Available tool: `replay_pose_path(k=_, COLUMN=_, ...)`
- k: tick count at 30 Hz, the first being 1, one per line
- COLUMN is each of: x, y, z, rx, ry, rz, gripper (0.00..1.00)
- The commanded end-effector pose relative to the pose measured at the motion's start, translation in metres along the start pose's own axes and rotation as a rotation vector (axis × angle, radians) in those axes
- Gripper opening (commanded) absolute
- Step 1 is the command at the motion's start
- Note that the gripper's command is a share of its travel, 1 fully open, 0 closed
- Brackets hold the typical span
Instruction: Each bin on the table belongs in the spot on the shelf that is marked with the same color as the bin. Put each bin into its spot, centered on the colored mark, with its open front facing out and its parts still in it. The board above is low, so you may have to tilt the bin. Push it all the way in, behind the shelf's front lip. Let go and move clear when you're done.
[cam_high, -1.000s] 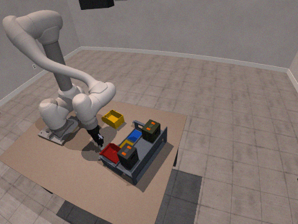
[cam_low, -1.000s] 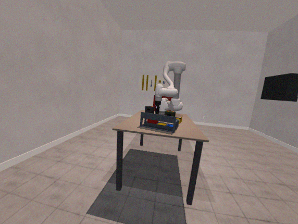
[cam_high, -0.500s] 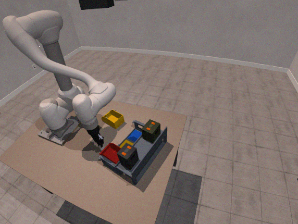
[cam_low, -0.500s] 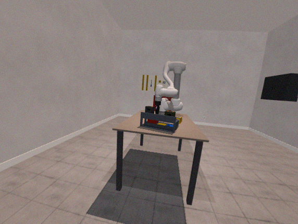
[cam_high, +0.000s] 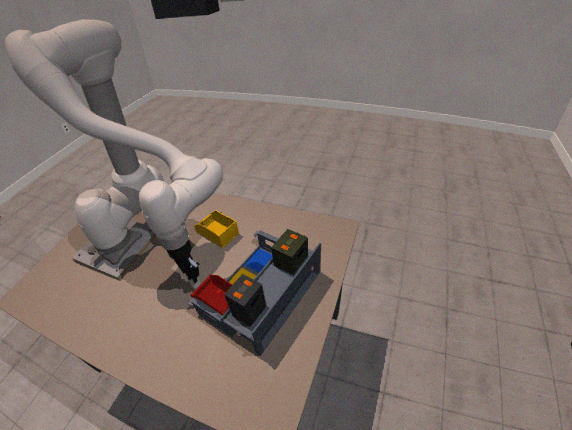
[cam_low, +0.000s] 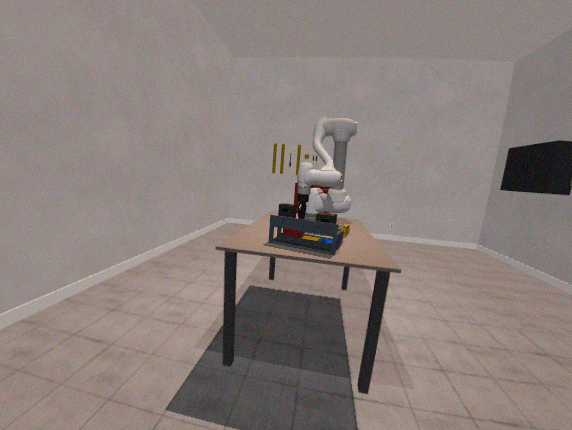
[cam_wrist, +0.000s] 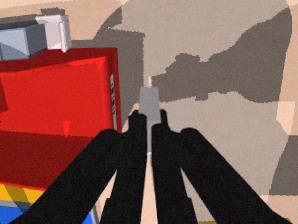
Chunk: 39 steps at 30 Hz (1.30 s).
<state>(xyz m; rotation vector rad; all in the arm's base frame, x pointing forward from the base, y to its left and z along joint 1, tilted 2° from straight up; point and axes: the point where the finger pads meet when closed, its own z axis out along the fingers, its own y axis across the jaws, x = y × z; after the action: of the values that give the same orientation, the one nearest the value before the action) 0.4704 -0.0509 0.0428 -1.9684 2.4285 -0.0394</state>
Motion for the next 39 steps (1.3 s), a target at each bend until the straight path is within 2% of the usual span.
replay_pose_path(k=1, x=0.000, y=-0.001, z=0.000, rx=0.000, ry=0.000, rz=0.000, gripper=0.10)
replay_pose_path(k=21, x=0.000, y=-0.016, z=0.000, rx=0.000, ry=0.000, rz=0.000, gripper=0.10)
replay_pose_path(k=39, x=0.000, y=-0.017, z=0.000, rx=0.000, ry=0.000, rz=0.000, gripper=0.10)
